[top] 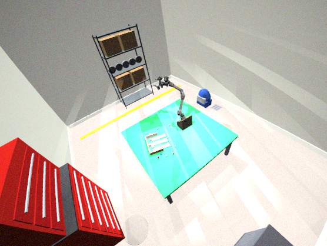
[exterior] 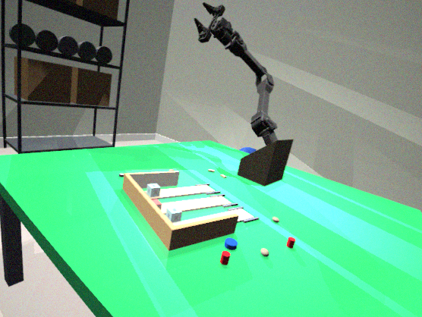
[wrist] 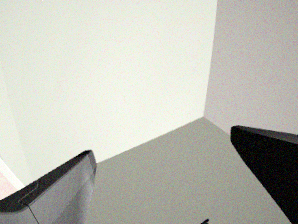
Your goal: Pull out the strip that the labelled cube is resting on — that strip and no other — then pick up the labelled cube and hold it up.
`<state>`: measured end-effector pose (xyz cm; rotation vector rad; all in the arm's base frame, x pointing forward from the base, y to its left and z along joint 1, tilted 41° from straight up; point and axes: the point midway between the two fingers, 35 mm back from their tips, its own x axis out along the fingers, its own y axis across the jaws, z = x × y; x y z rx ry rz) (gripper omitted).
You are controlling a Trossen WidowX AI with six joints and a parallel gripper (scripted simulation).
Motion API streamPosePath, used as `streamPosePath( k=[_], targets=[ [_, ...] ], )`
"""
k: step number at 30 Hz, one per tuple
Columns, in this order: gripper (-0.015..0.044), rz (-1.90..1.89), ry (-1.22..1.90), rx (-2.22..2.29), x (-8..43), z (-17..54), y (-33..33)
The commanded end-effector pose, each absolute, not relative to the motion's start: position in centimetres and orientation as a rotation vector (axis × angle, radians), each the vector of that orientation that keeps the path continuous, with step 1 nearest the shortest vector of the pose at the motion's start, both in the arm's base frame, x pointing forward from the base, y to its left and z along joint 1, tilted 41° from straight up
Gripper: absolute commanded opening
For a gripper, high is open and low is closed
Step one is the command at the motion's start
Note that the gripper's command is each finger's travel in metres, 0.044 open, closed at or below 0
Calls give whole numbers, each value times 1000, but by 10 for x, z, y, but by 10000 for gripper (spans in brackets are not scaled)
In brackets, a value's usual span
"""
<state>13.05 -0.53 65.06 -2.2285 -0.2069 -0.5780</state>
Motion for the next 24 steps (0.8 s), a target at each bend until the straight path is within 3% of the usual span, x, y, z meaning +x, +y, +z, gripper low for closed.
streamPosePath(
  k=[1,14,24],
  targets=[
    [400,-470,-158,-2043,193,622,-27],
    [400,-235,56,-1505,355,472,-46],
    [400,-157,266,-1141,413,310,-23]
  ],
)
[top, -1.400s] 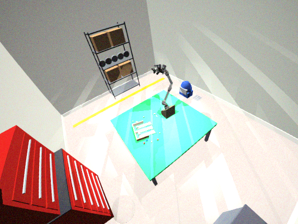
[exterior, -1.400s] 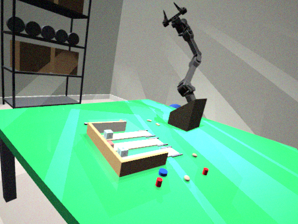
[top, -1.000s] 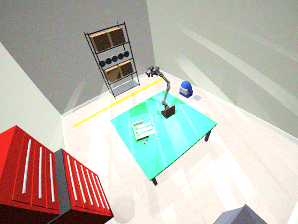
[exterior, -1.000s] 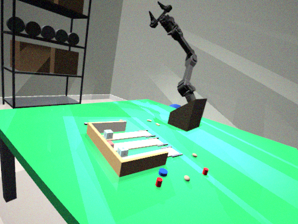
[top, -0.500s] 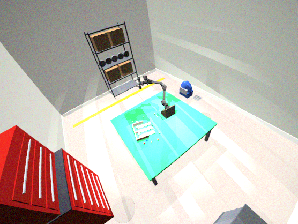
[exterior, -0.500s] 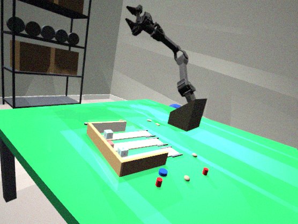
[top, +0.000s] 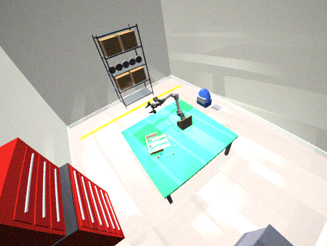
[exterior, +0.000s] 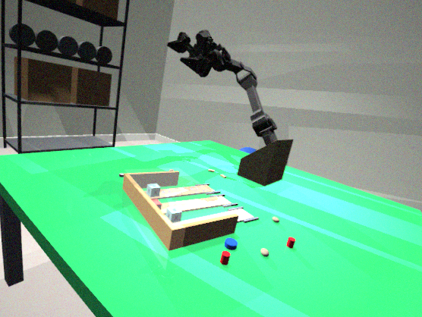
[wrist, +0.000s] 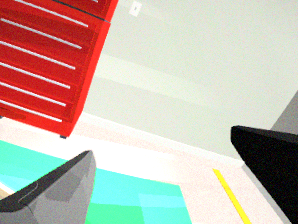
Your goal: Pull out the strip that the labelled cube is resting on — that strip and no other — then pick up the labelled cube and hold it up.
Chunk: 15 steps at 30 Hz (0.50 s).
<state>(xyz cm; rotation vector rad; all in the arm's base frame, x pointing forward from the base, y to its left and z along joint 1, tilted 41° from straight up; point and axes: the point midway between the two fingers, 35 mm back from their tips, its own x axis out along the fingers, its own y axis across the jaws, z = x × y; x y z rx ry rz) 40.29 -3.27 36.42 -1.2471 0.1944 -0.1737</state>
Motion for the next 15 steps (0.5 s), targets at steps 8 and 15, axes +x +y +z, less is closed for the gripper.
streamPosePath(
  k=[8,15],
  targets=[
    [400,-172,441,-892,401,173,0],
    [400,-253,579,-710,341,65,7]
  ],
)
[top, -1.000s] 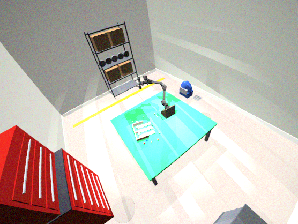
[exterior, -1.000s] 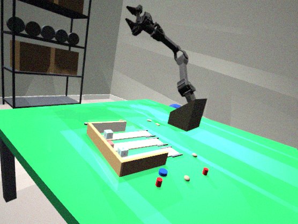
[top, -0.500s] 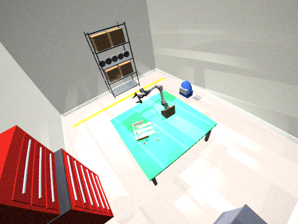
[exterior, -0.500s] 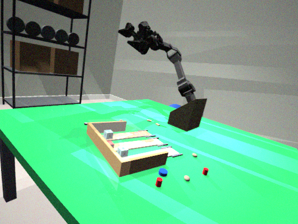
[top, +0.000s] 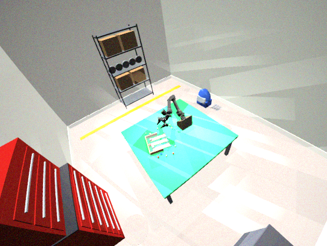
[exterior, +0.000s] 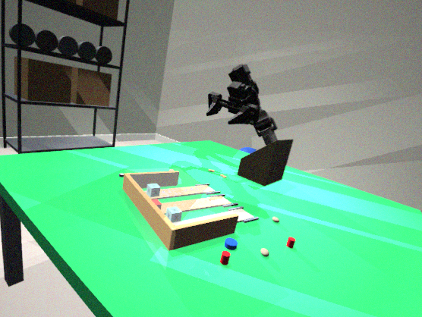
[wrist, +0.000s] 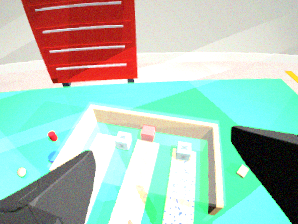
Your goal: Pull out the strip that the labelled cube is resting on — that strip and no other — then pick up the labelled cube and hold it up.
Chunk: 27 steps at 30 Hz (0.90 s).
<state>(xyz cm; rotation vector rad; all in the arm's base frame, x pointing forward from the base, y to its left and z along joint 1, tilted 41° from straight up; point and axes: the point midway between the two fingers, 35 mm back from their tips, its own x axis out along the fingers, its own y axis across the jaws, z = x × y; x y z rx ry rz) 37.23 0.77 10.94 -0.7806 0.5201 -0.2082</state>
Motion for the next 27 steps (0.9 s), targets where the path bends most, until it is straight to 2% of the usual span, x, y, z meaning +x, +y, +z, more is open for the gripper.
streamPosePath(
  k=[1,4,15,27],
  targets=[
    [400,-269,594,-689,329,53,6],
    [400,-297,616,-658,309,35,4],
    [400,-299,617,-657,308,34,3],
    [85,-522,1063,-477,347,-3,-59]
  ],
)
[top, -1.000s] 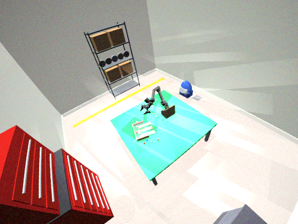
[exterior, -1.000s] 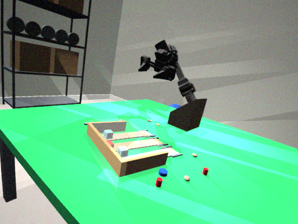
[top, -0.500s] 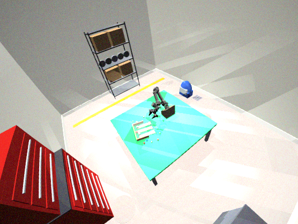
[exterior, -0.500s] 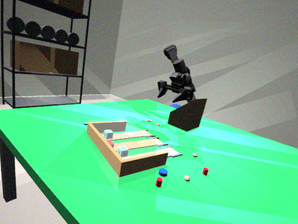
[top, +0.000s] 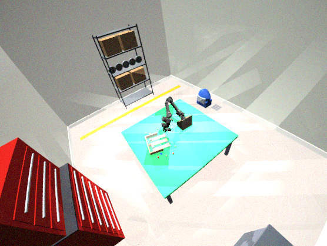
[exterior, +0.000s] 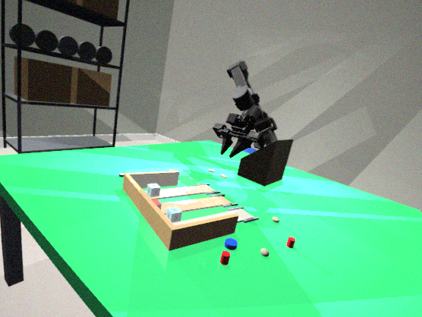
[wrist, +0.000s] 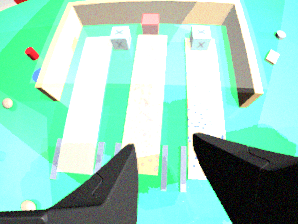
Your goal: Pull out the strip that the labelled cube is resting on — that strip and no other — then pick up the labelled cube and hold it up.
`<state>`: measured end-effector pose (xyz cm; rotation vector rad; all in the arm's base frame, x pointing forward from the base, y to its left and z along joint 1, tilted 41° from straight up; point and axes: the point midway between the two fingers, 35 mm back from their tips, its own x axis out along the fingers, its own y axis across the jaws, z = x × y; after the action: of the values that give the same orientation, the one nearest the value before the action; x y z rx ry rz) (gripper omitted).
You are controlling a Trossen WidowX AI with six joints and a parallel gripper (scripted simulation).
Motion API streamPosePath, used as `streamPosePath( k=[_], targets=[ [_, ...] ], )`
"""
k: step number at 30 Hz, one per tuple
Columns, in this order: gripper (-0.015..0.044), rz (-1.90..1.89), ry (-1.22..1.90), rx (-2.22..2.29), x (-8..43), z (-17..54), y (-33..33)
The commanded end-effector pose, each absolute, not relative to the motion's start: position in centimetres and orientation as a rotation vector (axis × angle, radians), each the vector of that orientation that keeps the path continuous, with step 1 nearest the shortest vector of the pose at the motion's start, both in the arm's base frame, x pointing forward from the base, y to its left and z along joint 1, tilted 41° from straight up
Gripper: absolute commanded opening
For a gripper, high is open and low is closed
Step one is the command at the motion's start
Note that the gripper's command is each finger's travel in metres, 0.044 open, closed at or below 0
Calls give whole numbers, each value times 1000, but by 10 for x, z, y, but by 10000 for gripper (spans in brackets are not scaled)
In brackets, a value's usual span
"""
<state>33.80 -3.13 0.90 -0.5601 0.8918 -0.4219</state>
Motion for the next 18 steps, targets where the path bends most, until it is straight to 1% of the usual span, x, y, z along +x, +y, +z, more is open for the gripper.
streamPosePath(
  k=[1,3,4,10,18],
  targets=[
    [59,-550,1102,-458,349,-4,-66],
    [6,-609,1179,-419,351,-5,-80],
    [0,-639,1216,-399,351,-5,-87],
    [0,-806,1410,-293,342,2,-127],
    [0,-811,1415,-290,341,2,-129]
  ],
)
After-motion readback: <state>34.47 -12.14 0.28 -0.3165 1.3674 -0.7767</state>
